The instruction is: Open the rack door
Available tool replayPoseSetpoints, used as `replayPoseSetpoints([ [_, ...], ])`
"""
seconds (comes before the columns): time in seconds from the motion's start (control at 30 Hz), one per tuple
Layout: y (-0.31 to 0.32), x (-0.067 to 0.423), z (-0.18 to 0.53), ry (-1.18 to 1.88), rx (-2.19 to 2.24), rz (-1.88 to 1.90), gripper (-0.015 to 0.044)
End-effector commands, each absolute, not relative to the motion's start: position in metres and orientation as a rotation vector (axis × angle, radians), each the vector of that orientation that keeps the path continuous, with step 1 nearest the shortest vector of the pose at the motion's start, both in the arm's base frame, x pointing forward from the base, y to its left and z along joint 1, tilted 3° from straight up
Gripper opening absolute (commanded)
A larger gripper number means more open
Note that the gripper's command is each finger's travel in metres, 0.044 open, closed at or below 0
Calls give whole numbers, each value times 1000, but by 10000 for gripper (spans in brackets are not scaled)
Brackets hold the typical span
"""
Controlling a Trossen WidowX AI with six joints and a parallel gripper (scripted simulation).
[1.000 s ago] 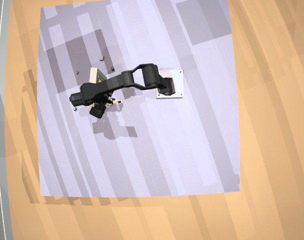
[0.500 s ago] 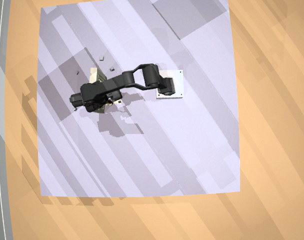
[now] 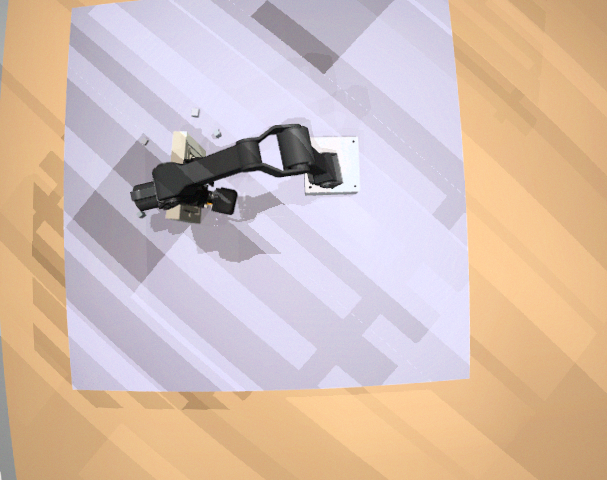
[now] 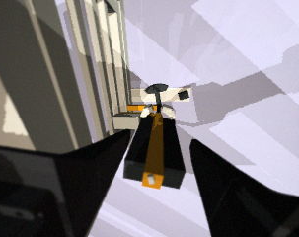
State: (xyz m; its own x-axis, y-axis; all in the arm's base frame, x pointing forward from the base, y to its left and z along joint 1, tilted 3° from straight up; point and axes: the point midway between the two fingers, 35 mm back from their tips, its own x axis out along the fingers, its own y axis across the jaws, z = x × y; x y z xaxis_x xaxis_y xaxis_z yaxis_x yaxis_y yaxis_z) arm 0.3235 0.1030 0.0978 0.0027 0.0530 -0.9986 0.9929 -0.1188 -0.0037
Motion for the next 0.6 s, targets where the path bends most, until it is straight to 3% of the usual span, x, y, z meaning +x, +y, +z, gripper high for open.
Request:
replayPoseSetpoints([
  [0.0,100,327,97,1160,1368,-1294,283],
  [0.13,100,327,97,1160,1368,-1294,283],
  [0.57,100,327,97,1160,1368,-1294,196],
])
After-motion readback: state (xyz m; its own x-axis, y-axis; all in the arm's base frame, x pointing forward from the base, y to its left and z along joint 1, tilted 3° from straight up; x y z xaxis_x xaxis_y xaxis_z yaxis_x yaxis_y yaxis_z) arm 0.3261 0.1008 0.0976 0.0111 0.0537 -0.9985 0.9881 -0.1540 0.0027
